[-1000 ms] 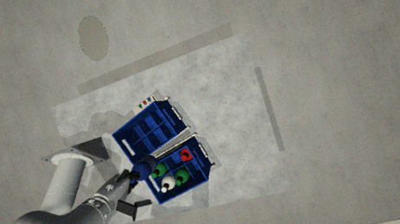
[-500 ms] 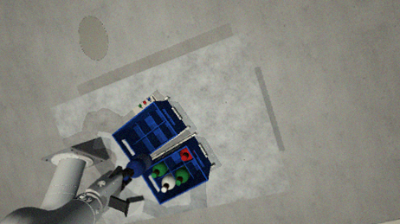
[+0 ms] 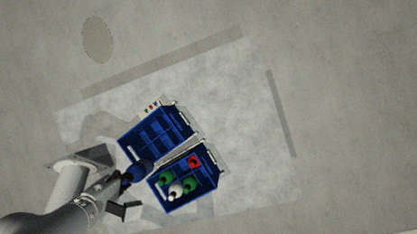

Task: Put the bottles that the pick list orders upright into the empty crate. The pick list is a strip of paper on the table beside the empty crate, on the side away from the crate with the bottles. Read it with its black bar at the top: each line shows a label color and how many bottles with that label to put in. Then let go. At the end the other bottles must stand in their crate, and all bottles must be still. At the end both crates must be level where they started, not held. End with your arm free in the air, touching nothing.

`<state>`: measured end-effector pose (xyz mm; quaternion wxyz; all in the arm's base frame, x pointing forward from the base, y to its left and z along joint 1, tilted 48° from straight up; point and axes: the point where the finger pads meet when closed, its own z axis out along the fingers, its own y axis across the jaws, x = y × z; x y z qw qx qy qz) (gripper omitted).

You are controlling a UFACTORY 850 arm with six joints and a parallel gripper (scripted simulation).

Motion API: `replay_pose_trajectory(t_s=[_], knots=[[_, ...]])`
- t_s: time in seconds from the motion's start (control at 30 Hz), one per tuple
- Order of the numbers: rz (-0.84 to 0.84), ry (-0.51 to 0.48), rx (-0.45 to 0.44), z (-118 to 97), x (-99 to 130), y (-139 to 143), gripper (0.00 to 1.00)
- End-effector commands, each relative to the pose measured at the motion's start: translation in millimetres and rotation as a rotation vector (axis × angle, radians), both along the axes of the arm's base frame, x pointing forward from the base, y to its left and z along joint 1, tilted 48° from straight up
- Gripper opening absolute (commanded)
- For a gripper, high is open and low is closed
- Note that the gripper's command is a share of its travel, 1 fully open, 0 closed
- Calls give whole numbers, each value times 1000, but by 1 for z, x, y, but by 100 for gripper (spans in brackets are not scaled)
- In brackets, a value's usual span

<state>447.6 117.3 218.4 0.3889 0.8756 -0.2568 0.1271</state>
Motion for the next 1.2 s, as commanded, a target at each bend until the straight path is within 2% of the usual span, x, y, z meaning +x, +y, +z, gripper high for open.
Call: replay_pose_trajectory(t_s=[0.0, 0.63, 1.17], knots=[[1, -1, 1, -3, -4, 3, 0], [1, -1, 1, -22, -32, 20, 0], [1, -1, 1, -21, -30, 19, 0]])
